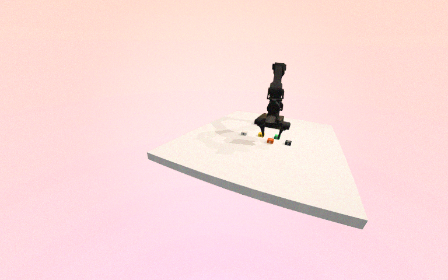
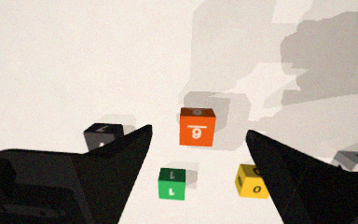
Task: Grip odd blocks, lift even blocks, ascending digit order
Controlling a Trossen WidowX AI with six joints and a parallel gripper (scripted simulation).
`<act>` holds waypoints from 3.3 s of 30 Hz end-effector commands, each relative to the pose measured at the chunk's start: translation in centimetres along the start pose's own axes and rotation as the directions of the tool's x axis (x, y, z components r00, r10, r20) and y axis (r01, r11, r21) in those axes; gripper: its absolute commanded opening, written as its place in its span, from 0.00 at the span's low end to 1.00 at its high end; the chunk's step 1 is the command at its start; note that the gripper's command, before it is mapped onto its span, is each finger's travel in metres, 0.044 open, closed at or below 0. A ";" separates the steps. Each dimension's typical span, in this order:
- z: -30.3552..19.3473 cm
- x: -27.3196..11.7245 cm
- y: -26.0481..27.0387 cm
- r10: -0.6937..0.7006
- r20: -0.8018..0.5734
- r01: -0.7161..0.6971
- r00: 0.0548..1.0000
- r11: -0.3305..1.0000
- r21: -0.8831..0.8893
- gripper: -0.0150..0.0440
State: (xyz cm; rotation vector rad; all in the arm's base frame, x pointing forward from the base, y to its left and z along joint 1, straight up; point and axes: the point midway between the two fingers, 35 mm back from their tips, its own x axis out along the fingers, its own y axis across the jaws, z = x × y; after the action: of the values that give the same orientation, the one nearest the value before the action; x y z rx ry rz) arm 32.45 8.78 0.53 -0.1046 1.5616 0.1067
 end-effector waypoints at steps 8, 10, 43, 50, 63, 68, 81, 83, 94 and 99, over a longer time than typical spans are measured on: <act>0.5 -7.4 0.1 0.002 0.020 -0.003 1.000 1.000 0.004 0.71; 0.3 -9.5 0.1 0.002 0.020 -0.003 1.000 1.000 0.004 0.62; -3.2 -5.6 10.6 0.011 0.017 -0.011 1.000 1.000 0.004 0.64; -3.4 -1.6 10.5 0.011 0.017 -0.011 1.000 1.000 0.004 0.93; -3.4 -0.1 10.5 0.011 0.017 -0.011 1.000 1.000 0.004 0.93; -3.4 0.7 10.5 0.011 0.017 -0.011 1.000 1.000 0.004 0.93; -3.4 2.0 10.5 0.010 0.017 -0.011 1.000 1.000 0.004 0.89; -3.4 2.0 10.5 0.010 0.017 -0.011 1.000 1.000 0.004 0.80; -3.4 2.0 10.5 0.010 0.017 -0.011 1.000 1.000 0.004 0.46; -3.4 2.0 10.5 0.010 0.017 -0.011 1.000 1.000 0.004 0.46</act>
State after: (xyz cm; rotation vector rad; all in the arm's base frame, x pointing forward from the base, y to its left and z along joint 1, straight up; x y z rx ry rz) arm 27.77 18.80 -1.36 -0.0928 1.5437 0.1179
